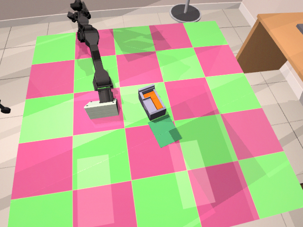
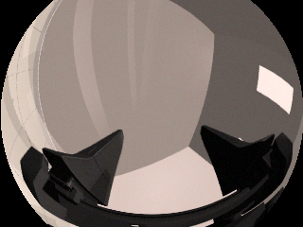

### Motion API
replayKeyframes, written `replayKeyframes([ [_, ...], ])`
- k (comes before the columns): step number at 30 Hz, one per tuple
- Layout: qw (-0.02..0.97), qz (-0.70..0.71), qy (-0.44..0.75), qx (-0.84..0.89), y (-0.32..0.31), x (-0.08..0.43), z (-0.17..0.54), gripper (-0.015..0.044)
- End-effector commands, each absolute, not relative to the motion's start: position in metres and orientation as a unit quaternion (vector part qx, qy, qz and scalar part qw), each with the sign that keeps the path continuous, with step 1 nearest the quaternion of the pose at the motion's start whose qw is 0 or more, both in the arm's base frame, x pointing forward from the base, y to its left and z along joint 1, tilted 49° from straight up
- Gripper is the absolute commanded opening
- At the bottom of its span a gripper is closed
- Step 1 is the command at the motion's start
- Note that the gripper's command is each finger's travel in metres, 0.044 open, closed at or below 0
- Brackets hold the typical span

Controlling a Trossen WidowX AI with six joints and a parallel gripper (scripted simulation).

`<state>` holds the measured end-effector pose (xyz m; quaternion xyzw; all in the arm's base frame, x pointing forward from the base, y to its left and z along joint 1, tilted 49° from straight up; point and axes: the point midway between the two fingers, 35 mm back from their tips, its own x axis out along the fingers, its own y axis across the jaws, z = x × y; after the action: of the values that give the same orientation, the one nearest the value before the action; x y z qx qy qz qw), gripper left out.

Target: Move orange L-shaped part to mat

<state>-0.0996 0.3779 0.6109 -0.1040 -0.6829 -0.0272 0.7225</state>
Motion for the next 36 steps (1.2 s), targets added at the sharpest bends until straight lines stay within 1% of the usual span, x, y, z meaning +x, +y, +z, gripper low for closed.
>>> replayKeyframes([
  [1, 0.722, -0.027, -0.683, -0.106, 0.379, -0.098, 0.611, 0.0374],
  [5, 0.714, -0.021, -0.688, -0.129, 0.389, -0.081, 0.612, 0.0269],
  [8, 0.703, -0.012, -0.692, -0.163, 0.404, -0.054, 0.613, 0.0190],
  [9, 0.699, -0.007, -0.692, -0.180, 0.410, -0.041, 0.613, 0.0180],
  [13, 0.682, 0.020, -0.682, -0.263, 0.431, 0.031, 0.609, 0.0180],
  [16, 0.683, 0.029, -0.650, -0.332, 0.437, 0.096, 0.601, 0.0180],
  [20, 0.697, 0.009, -0.588, -0.410, 0.427, 0.179, 0.590, 0.0180],
  [22, 0.693, 0.030, -0.569, -0.442, 0.427, 0.213, 0.576, 0.0180],
  [24, 0.687, 0.006, -0.542, -0.485, 0.404, 0.253, 0.575, 0.0180],
  [27, 0.693, 0.027, -0.517, -0.502, 0.394, 0.287, 0.556, 0.0180],
  [32, 0.680, 0.106, -0.420, -0.591, 0.375, 0.370, 0.488, 0.0180],
  [36, 0.679, 0.168, -0.330, -0.634, 0.343, 0.423, 0.431, 0.0180],
])
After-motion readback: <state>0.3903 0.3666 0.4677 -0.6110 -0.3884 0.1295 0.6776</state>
